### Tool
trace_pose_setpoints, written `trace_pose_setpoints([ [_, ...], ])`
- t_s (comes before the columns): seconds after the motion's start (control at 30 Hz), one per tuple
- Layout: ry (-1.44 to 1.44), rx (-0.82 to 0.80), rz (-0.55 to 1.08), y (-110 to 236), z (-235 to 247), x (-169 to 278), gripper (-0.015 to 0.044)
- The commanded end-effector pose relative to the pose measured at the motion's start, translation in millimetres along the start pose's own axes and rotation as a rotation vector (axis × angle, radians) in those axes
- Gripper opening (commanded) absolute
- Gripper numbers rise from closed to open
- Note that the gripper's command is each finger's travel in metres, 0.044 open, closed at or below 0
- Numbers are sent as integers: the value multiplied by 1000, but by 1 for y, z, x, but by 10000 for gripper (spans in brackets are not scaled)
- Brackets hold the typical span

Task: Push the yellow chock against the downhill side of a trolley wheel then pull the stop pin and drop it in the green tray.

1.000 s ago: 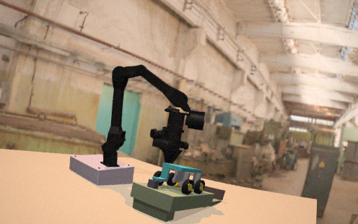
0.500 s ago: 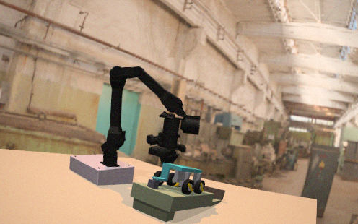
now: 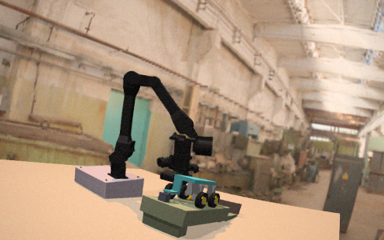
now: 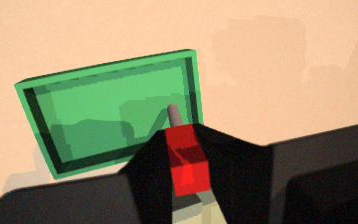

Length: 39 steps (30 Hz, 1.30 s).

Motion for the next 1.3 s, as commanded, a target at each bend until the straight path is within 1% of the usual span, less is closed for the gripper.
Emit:
trace_pose_setpoints([
  [0.0, -5, 7, -5, -10, -4, -2, 0],
  [0.1, -5, 7, -5, -10, -4, -2, 0],
  [0.33, -5, 7, -5, -10, 0, -2, 184],
  [0.37, -5, 7, -5, -10, 0, -2, 190],
  [1.27, -4, 5, -6, -14, 18, -4, 190],
])
Point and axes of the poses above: the point midway between the two fingers, 35 mm back from their tips, its own y axis back along the fingers, its own z axis across the jaws, x = y × z, the point moved 9 cm from there along y, back along the fingers, and after that the axes turned 10 degrees about y, right-handed, at the moved point
